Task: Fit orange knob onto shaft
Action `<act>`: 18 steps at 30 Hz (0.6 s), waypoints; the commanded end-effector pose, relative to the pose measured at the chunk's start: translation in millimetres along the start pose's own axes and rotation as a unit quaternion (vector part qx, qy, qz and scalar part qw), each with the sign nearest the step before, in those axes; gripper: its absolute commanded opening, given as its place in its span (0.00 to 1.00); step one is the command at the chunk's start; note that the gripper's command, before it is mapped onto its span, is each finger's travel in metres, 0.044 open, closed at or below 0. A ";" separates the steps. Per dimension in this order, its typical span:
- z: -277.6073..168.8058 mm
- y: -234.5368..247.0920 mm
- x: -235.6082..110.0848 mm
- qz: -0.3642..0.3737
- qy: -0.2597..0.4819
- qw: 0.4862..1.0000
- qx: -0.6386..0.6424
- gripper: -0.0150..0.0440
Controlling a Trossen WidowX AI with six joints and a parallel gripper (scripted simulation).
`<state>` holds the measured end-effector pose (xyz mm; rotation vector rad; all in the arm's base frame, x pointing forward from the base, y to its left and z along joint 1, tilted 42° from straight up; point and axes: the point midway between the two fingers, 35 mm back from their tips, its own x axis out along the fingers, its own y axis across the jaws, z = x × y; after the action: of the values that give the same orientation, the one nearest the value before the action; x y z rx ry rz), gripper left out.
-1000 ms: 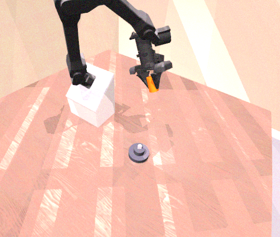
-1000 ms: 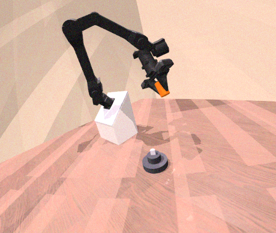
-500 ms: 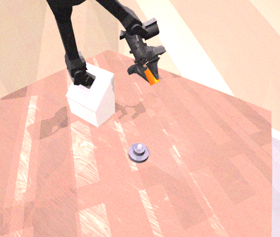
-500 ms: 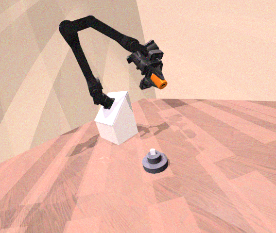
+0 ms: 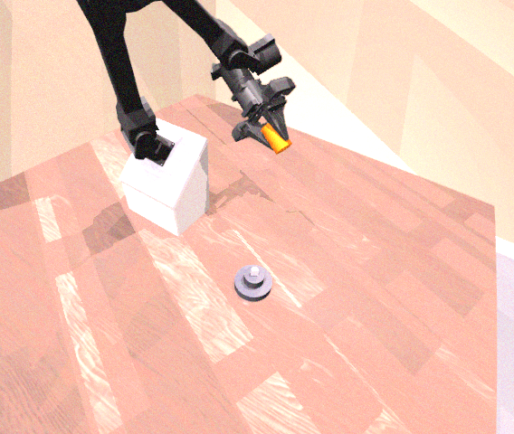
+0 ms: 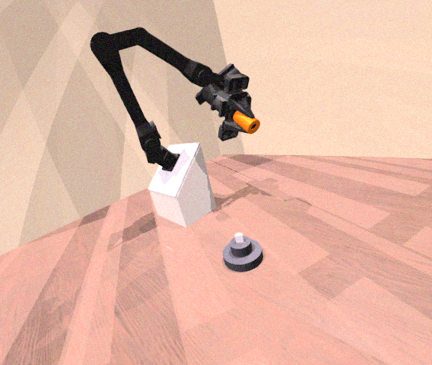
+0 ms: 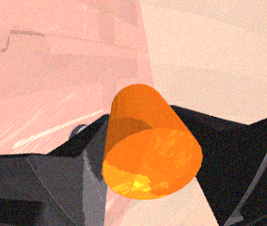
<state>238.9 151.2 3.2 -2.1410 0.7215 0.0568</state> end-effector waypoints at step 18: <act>0.3 1.6 0.2 -0.033 -0.002 0.999 0.001 0.25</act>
<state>238.0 149.8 1.3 -2.1672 0.6517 0.0286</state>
